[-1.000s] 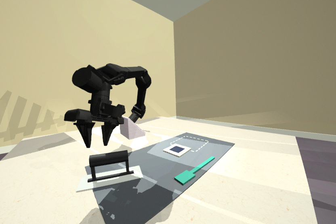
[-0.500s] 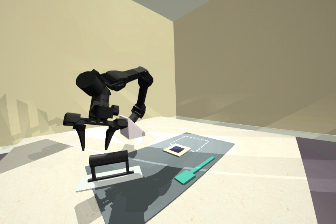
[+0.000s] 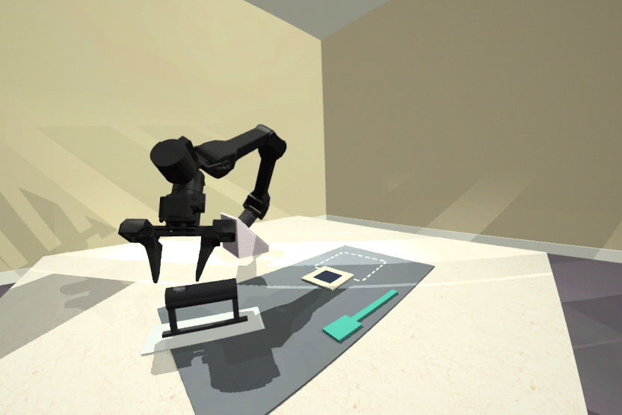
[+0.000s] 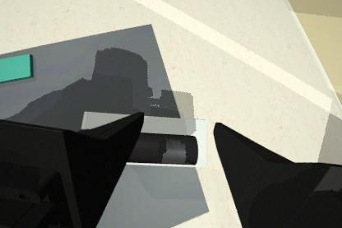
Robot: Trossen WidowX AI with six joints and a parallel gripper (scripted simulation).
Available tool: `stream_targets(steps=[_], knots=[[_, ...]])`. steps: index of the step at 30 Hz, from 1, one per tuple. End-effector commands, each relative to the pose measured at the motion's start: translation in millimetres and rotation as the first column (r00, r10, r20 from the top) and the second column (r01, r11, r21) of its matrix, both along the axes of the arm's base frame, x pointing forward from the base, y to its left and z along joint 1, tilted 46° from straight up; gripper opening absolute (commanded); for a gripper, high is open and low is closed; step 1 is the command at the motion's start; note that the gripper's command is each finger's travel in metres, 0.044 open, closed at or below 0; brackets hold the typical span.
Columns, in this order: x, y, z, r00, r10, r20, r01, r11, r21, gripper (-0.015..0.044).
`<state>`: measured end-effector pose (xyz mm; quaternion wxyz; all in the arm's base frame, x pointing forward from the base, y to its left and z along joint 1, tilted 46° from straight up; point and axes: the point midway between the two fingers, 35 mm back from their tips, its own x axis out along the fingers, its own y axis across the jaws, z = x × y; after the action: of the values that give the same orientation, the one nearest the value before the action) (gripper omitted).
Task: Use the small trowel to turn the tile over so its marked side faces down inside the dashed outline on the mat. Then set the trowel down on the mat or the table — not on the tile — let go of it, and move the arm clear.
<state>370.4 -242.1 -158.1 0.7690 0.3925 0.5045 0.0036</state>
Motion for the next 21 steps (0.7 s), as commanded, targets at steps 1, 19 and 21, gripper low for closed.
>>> stream_targets(steps=[1,19,21], knots=[[-1.6,3.1,1.0,0.993,-0.113,-0.028,0.115,0.992,0.053,0.03],[-5.0,13.3,3.8,0.887,-0.441,-0.141,0.461,0.863,0.204,0.03],[-6.5,15.5,4.8,0.86,-0.484,-0.163,0.51,0.829,0.23,0.03]])
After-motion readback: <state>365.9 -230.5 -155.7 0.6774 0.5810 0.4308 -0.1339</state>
